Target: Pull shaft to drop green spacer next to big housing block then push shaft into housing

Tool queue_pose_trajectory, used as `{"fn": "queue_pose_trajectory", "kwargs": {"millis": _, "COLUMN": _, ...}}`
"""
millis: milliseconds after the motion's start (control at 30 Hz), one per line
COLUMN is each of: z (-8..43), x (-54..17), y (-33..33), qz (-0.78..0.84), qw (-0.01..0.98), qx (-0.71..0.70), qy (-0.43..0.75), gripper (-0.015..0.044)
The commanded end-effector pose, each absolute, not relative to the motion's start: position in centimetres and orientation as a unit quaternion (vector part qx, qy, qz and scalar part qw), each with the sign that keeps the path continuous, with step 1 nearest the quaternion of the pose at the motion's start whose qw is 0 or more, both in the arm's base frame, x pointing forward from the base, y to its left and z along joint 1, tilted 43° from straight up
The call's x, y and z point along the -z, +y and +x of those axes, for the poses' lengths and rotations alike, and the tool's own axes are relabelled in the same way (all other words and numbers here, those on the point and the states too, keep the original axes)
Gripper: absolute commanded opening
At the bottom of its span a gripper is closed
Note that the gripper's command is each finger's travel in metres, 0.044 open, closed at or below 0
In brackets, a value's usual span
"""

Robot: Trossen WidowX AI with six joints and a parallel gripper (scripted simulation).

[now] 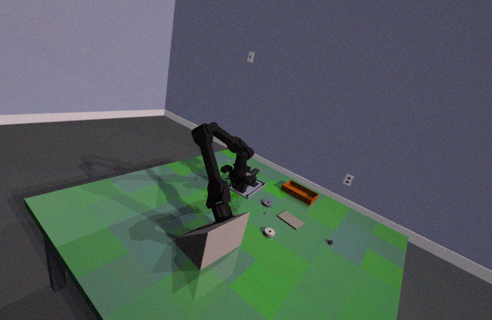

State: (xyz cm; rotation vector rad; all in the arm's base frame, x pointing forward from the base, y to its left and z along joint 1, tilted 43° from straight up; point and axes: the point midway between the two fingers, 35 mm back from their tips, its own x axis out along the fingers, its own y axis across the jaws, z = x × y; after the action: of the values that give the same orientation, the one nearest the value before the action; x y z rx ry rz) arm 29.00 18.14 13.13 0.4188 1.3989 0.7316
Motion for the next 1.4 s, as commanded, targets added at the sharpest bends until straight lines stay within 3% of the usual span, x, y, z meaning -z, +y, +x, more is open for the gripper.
{"fn": "queue_pose_trajectory", "kwargs": {"millis": 0, "z": 28.86, "x": -13.19, "y": 18.16, "qz": 0.187, "qw": 0.684, "qx": -0.327, "qy": 0.625, "gripper": 0.0000}}
{"fn": "queue_pose_trajectory", "kwargs": {"millis": 1367, "z": 28.49, "x": -13.13, "y": 18.10, "qz": 0.187, "qw": 0.684, "qx": -0.327, "qy": 0.625, "gripper": 0.0000}}
